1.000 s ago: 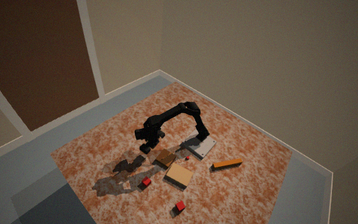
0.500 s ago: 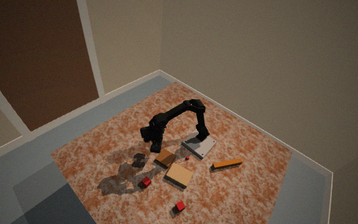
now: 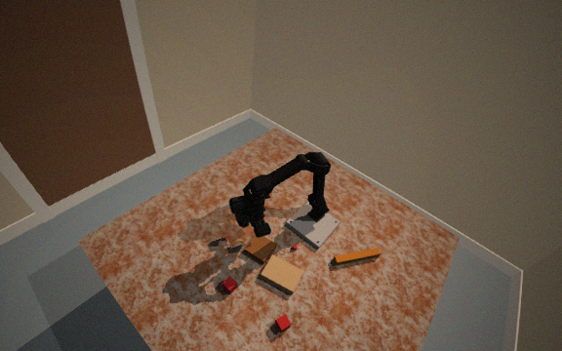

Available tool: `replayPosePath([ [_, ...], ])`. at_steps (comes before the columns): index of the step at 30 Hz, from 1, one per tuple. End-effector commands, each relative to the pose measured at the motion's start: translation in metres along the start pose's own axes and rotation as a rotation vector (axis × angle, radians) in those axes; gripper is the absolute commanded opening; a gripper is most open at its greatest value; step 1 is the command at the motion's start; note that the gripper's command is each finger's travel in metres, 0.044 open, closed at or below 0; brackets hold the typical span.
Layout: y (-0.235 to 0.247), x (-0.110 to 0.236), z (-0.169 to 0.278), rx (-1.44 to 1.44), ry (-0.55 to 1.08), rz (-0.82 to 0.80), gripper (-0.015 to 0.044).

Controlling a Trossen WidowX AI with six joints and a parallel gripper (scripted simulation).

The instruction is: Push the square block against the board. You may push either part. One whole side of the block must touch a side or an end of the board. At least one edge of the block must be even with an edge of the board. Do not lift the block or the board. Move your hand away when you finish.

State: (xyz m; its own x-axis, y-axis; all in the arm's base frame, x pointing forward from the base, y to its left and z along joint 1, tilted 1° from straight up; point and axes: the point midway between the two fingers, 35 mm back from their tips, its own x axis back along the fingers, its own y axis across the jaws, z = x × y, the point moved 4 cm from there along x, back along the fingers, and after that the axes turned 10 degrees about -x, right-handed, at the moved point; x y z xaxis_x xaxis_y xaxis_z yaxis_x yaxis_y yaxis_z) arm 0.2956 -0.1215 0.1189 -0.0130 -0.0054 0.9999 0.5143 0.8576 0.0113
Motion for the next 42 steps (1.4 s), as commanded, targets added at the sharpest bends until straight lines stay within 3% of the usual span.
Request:
replayPosePath([
  [1, -0.002, 0.0, 0.012, 0.157, -0.006, -0.003, 0.0],
  [14, -0.006, -0.005, 0.042, 0.582, -0.004, -0.002, 0.0],
  [22, -0.007, -0.008, 0.042, 0.589, -0.004, -0.002, 0.0],
  [27, -0.007, -0.06, 0.043, 0.601, -0.004, -0.002, 0.0],
  [42, -0.002, -0.059, 0.038, 0.601, -0.005, -0.002, 0.0],
])
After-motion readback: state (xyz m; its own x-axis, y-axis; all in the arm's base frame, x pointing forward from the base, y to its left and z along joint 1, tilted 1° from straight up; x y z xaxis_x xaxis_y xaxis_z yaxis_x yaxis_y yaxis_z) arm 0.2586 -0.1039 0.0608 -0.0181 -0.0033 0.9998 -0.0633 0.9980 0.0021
